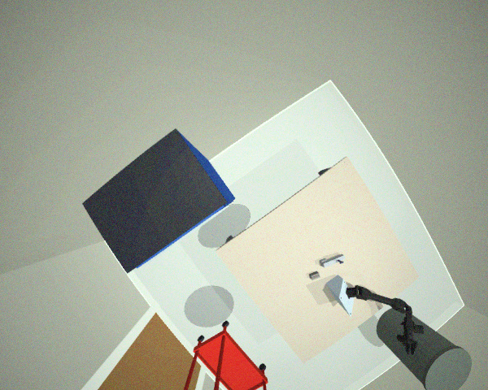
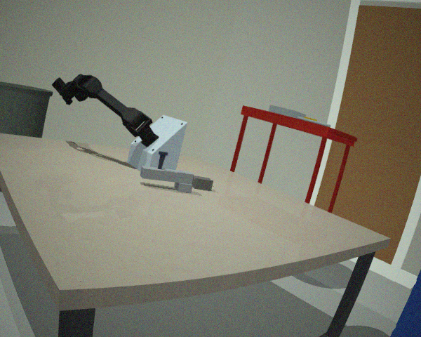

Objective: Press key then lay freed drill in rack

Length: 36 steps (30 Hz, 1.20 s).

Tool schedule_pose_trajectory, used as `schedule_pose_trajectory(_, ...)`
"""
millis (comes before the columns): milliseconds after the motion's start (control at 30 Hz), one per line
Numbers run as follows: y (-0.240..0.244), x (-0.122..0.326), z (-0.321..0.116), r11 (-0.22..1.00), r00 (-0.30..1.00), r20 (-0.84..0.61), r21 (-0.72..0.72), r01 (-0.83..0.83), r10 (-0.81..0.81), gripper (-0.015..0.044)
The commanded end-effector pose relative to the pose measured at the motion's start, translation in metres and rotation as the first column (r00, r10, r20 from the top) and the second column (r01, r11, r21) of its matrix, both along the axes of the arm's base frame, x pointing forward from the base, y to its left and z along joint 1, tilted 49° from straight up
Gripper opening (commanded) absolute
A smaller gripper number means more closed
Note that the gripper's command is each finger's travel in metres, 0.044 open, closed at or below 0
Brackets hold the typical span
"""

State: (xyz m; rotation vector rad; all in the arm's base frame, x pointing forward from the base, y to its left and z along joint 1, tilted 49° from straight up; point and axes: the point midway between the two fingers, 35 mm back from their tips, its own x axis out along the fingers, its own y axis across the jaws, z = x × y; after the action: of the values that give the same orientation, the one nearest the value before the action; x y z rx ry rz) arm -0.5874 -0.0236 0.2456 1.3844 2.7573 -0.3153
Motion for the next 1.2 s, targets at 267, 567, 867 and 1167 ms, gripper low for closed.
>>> schedule_pose_trajectory(267, -0.001, 0.000, 0.000, 1.000, 1.000, -0.002, -0.002, -0.002, 0.002, 0.0164)
schedule_pose_trajectory(567, -0.071, 0.014, 0.021, 0.975, 0.977, -0.138, -0.133, -0.180, 0.162, 0.0000)
schedule_pose_trajectory(867, -0.156, 0.048, 0.045, 0.864, 0.898, -0.303, -0.298, -0.406, 0.318, 0.0000)
schedule_pose_trajectory(1167, -0.233, 0.097, 0.068, 0.665, 0.795, -0.447, -0.450, -0.596, 0.410, 0.0000)
